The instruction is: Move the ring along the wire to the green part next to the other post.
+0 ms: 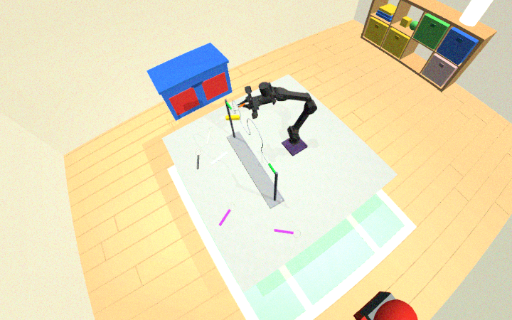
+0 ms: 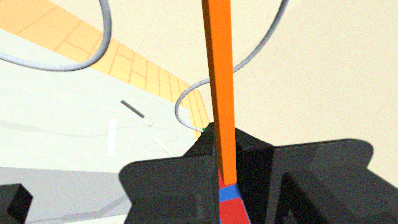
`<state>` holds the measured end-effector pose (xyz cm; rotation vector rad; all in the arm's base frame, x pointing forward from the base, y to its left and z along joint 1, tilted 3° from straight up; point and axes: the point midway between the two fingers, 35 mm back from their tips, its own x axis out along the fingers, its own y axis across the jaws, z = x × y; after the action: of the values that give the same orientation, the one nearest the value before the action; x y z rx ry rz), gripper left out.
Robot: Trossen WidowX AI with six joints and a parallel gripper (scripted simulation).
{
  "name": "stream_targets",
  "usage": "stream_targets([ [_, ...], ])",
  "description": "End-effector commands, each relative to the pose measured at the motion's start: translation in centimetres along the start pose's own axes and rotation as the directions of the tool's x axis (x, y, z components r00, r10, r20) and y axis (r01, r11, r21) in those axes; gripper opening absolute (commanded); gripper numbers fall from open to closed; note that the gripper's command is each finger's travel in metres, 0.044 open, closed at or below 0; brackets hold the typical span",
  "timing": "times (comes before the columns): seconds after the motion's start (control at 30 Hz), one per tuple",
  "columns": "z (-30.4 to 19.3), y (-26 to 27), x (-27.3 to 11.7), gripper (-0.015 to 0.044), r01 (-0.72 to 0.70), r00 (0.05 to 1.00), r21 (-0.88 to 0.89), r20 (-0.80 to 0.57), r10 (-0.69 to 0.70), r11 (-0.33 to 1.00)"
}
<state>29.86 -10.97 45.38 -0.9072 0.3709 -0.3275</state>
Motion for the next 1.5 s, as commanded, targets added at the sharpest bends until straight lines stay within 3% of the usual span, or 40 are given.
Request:
stream_targets([
  [0.0,-0.2,-0.5,-0.1,-0.015,0.049,0.999,-0.081,0.007,-0.048,0.995],
  [0.63,0.4,-2.8,-0.1,-0.015,0.24,0.971,-0.391,0.094,-0.221,0.888],
  [1.47,2.0,-5.0,-0.7,-0.015,0.442,0.892,-0.681,0.264,-0.368,0.584],
])
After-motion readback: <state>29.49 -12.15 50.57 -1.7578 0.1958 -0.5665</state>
